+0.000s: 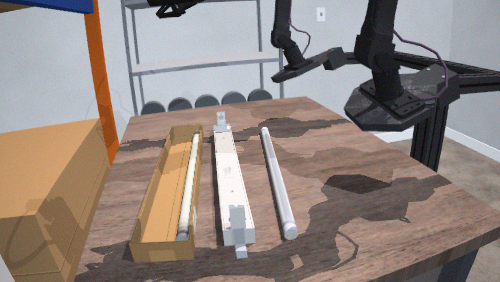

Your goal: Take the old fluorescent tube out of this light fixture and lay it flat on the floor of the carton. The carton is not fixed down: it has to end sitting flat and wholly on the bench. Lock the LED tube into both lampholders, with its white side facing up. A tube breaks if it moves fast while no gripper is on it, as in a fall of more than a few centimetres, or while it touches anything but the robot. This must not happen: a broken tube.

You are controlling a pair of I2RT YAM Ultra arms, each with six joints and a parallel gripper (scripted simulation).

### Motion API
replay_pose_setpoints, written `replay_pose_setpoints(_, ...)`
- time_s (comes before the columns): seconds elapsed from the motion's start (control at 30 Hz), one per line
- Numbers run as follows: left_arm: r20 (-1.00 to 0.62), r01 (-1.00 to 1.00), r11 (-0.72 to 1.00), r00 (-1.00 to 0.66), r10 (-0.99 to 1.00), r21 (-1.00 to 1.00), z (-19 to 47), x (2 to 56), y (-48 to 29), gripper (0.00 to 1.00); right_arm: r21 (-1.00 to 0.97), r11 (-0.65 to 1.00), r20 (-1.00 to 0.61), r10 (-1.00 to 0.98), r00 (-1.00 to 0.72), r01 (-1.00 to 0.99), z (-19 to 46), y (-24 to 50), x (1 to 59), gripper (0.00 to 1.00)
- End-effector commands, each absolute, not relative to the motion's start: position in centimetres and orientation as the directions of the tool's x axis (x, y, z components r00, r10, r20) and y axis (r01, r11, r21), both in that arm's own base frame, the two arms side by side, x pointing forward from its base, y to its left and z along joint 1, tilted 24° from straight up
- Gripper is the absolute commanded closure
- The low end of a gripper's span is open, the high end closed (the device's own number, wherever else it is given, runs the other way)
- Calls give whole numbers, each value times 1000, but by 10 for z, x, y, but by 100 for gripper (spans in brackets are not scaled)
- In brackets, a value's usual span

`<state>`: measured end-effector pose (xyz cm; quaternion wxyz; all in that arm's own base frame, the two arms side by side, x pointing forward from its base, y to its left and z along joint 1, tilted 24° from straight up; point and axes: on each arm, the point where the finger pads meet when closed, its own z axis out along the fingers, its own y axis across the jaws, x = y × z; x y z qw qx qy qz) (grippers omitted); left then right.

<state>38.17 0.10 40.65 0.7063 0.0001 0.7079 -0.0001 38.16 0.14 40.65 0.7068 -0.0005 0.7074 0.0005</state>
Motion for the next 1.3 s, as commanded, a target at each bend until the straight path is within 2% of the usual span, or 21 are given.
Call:
replay_pose_setpoints(0.0,-999,6,1000,44,-5,-5,426,379,1,51,-8,1000,-998,-9,62,3,436,1,374,51)
replay_pose_setpoints(0.1,-999,5,1000,43,-5,-5,426,379,1,51,-8,1000,-998,-9,58,7,434,-1,375,51)
replay_pose_setpoints(0.13,-995,-31,999,-98,-25,-22,372,392,10,51,-20,999,-999,-21,-31,-34,404,12,391,51)
replay_pose_setpoints(0.23,-992,-46,995,-94,-89,-85,385,395,12,51,-59,998,-988,-64,-137,-38,359,15,398,51)
replay_pose_setpoints(0.4,-945,-124,966,-211,-248,-225,344,411,23,51,-153,982,-964,-173,-201,-109,338,39,415,51)
replay_pose_setpoints(0.47,-945,-124,966,-211,-248,-225,344,411,23,51,-153,982,-964,-173,-201,-109,338,39,415,51)
replay_pose_setpoints(0.53,-920,-166,950,-251,-301,-266,327,416,29,51,-182,971,-932,-221,-287,-154,296,50,418,51)
replay_pose_setpoints(0.6,-886,-216,929,-299,-355,-300,304,421,35,51,-210,958,-914,-263,-307,-197,286,62,423,51)
replay_pose_setpoints(0.9,-697,-452,794,-409,-590,-407,222,430,58,51,-305,853,-734,-493,-467,-423,177,112,418,51)
replay_pose_setpoints(1.07,-620,-536,732,-420,-663,-419,194,429,64,51,-329,804,-678,-566,-469,-495,156,128,416,51)
replay_pose_setpoints(1.13,-573,-599,685,-414,-708,-414,175,426,71,51,-337,763,-621,-620,-479,-551,133,138,410,51)
replay_pose_setpoints(1.17,-545,-633,660,-411,-730,-405,164,423,74,51,-318,732,-560,-658,-503,-602,100,140,392,51)
replay_pose_setpoints(1.27,-467,-718,580,-391,-793,-384,135,416,81,51,-328,663,-487,-729,-481,-673,79,155,385,51)
